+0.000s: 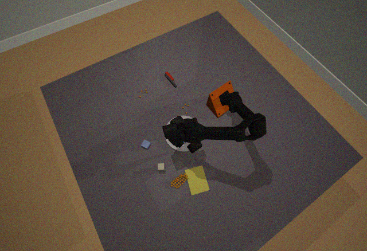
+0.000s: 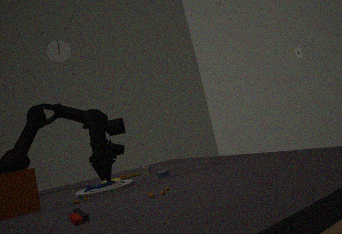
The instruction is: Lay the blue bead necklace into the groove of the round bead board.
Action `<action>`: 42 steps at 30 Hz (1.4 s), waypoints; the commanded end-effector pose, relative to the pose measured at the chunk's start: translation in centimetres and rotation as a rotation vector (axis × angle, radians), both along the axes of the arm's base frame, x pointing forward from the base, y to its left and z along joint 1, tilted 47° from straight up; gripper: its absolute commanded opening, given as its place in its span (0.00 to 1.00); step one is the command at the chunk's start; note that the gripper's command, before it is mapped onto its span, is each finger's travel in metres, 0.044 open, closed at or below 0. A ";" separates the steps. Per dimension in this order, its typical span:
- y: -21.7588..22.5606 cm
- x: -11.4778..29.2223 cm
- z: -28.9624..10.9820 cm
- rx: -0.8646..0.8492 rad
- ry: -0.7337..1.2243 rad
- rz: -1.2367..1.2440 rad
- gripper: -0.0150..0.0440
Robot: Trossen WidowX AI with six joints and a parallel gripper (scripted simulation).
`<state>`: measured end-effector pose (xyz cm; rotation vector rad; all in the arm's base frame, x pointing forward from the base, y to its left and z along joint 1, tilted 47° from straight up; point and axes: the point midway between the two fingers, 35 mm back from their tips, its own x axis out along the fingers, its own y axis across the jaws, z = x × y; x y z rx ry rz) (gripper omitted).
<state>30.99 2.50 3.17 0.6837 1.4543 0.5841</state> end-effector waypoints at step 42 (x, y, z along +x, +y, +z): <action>-0.8 0.6 2.1 0.039 0.697 -0.663 0.46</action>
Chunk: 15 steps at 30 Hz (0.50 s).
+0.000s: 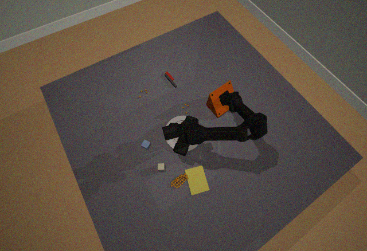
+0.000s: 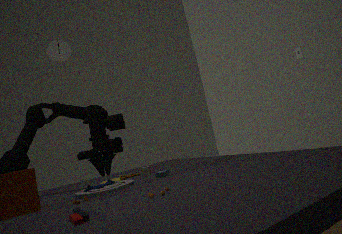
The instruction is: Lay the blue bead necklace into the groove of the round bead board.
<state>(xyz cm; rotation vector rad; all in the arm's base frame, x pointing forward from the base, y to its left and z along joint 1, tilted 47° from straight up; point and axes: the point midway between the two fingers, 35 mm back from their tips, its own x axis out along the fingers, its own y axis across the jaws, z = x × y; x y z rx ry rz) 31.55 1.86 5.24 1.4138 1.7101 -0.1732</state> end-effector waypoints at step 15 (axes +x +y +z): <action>1.5 0.1 -1.4 0.003 0.002 -0.005 0.46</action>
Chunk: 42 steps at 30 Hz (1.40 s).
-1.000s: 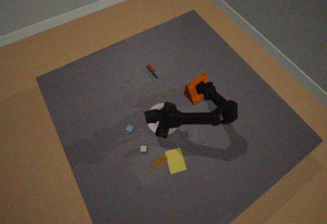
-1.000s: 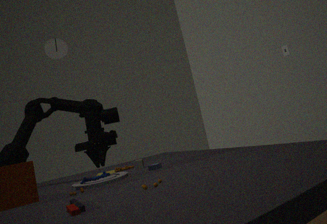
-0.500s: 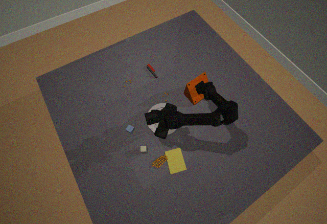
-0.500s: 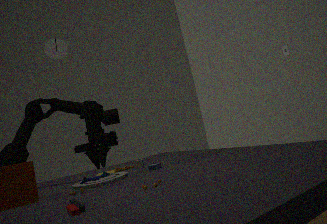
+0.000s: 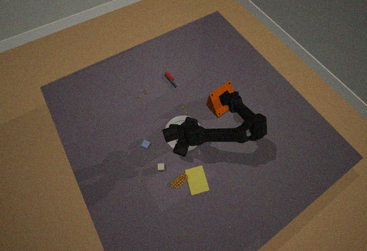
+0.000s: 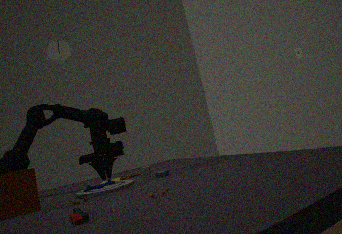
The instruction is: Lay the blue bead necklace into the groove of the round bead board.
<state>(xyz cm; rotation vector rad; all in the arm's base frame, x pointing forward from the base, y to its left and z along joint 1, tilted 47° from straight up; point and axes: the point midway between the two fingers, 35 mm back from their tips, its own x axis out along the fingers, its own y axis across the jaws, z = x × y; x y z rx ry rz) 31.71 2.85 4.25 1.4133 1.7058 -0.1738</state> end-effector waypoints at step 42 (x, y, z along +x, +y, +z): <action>1.1 0.0 -0.9 0.003 0.004 0.000 0.25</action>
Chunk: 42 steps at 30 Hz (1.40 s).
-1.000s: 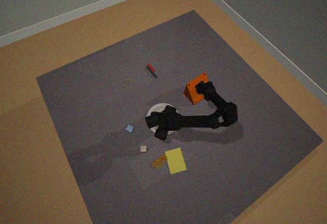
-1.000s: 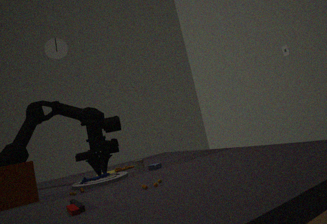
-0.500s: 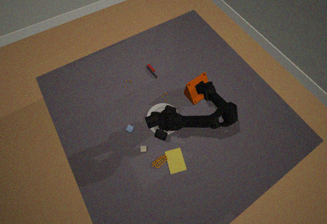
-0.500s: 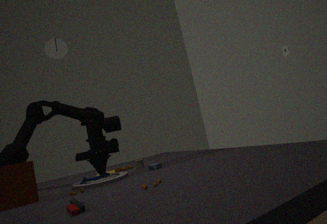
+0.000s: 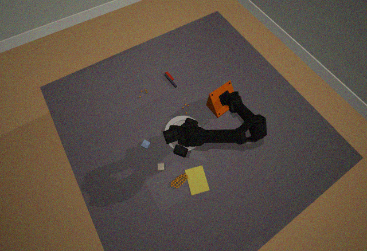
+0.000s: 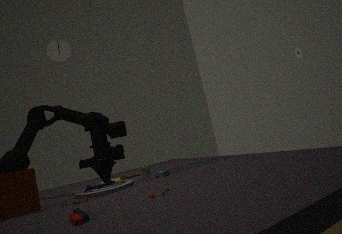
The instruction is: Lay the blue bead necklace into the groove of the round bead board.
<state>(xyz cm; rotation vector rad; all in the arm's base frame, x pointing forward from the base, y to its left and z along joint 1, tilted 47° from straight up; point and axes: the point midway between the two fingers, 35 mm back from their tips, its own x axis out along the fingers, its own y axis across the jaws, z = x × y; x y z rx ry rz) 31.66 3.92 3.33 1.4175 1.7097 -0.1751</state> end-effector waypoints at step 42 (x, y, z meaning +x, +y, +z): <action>-6.1 3.1 -5.3 0.000 0.001 -0.003 0.25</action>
